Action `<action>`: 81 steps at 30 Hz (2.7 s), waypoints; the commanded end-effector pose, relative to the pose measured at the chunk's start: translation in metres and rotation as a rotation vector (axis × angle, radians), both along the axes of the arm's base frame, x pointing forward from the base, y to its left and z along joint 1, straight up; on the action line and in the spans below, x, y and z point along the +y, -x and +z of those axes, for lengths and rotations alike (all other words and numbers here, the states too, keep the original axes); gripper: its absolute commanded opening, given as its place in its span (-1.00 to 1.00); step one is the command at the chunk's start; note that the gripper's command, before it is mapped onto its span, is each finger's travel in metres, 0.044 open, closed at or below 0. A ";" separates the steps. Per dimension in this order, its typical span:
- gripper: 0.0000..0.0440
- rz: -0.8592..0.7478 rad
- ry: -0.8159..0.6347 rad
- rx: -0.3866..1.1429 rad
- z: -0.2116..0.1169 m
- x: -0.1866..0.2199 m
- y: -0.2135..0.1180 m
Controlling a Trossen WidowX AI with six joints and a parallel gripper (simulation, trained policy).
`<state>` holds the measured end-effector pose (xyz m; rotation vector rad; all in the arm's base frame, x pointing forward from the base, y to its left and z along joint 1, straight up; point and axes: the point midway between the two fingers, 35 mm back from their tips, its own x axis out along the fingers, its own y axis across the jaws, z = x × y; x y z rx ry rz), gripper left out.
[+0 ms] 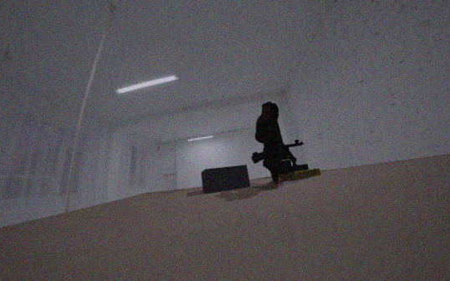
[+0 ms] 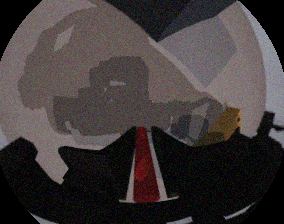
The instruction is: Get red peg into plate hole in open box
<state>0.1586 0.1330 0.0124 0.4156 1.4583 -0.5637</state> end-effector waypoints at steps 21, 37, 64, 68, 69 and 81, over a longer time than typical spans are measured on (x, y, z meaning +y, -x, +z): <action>-1.00 -0.025 0.101 -0.143 0.082 -0.019 -0.040; -1.00 -0.216 0.142 -0.266 0.126 -0.061 -0.088; -0.99 -0.299 0.164 -0.280 0.103 -0.157 -0.167; -1.00 -0.268 0.151 -0.262 0.094 -0.166 -0.174; -1.00 -0.259 0.147 -0.257 0.092 -0.168 -0.175; -0.60 -0.149 0.083 -0.175 0.057 -0.176 -0.180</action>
